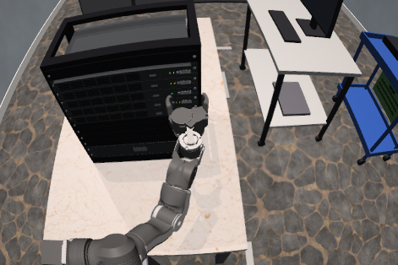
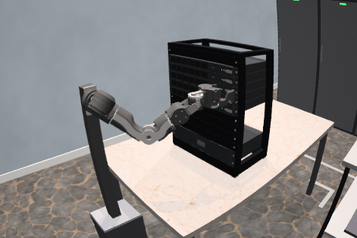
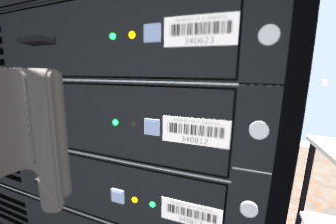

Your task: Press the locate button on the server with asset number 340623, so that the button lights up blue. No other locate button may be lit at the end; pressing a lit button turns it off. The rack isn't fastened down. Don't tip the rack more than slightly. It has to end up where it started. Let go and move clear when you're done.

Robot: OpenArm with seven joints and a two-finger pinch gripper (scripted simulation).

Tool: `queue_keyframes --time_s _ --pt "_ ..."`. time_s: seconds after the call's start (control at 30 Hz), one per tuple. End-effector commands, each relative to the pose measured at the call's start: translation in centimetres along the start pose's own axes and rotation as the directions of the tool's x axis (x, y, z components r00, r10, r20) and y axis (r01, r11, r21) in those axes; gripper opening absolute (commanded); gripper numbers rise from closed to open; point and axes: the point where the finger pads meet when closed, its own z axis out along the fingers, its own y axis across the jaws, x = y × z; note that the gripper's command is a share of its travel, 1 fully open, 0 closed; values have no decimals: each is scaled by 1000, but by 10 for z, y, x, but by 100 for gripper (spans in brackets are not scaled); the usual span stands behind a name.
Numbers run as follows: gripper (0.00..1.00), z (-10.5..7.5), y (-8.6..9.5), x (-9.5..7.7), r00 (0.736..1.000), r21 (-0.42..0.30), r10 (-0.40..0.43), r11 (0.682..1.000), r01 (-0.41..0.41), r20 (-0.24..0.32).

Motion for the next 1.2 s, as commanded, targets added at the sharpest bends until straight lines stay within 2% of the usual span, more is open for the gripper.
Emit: queue_keyframes --time_s 0.0,0.4,1.17 --pt "60 1 0 2 1000 -3 -1 1000 1 -6" --pt "60 -3 0 2 1000 -3 -1 1000 1 -6" --pt "60 -47 0 2 1000 -3 -1 1000 1 -6"
